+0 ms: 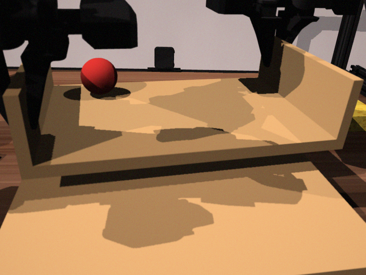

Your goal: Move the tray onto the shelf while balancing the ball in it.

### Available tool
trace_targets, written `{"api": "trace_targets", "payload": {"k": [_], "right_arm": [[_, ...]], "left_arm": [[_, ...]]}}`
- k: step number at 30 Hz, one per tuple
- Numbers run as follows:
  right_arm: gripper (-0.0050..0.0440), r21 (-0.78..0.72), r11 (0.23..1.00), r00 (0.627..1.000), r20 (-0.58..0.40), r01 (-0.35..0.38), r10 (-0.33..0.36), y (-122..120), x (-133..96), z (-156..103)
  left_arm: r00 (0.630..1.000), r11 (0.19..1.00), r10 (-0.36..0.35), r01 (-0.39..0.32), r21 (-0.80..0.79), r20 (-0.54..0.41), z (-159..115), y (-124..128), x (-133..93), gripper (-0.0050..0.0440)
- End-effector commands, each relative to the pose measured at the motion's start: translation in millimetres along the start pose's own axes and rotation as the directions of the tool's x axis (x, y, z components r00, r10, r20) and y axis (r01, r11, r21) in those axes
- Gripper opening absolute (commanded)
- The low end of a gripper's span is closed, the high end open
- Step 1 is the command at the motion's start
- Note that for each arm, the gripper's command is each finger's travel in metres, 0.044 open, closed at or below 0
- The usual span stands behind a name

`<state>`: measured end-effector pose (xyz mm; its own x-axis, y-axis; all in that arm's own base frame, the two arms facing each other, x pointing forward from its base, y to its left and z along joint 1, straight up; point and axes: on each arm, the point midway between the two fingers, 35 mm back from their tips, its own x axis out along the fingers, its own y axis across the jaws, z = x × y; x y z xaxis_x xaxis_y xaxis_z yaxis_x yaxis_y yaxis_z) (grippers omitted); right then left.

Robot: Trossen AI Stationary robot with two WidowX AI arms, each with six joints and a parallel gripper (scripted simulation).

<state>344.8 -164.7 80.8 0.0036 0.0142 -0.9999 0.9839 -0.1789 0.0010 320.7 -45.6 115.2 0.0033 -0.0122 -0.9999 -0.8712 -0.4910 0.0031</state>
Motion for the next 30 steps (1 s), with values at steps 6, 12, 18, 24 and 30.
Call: {"api": "trace_targets", "payload": {"k": [6, 12, 18, 24, 30], "right_arm": [[0.0020, 0.001, 1.000, 1.000, 0.013, 0.001, -0.001, 0.2, -2.1, 3.5], [0.0020, 0.001, 1.000, 1.000, 0.001, -0.003, 0.003, -0.1, -0.7, 4.2], [0.0020, 0.001, 1.000, 1.000, 0.024, 0.002, -0.002, -0.4, -3.2, 6.7], [0.0020, 0.001, 1.000, 1.000, 0.014, 0.001, -0.001, -0.9, -2.2, 9.2], [0.0020, 0.001, 1.000, 1.000, -0.009, -0.004, 0.004, -1.2, 0.0, 10.7]], "left_arm": [[1.000, 1.000, -0.003, 0.003, 0.001, 0.010, 4.5, 0.4, 0.7, 0.0020], [1.000, 1.000, 0.000, 0.000, 0.001, -0.002, 5.3, 0.2, -0.7, 0.0020], [1.000, 1.000, -0.005, 0.005, 0.001, 0.022, 7.8, -0.2, 1.7, 0.0020], [1.000, 1.000, -0.003, 0.003, 0.001, 0.011, 10.2, -0.7, 0.6, 0.0020], [1.000, 1.000, 0.002, -0.002, 0.001, -0.011, 11.8, -1.0, -1.6, 0.0020]]}}
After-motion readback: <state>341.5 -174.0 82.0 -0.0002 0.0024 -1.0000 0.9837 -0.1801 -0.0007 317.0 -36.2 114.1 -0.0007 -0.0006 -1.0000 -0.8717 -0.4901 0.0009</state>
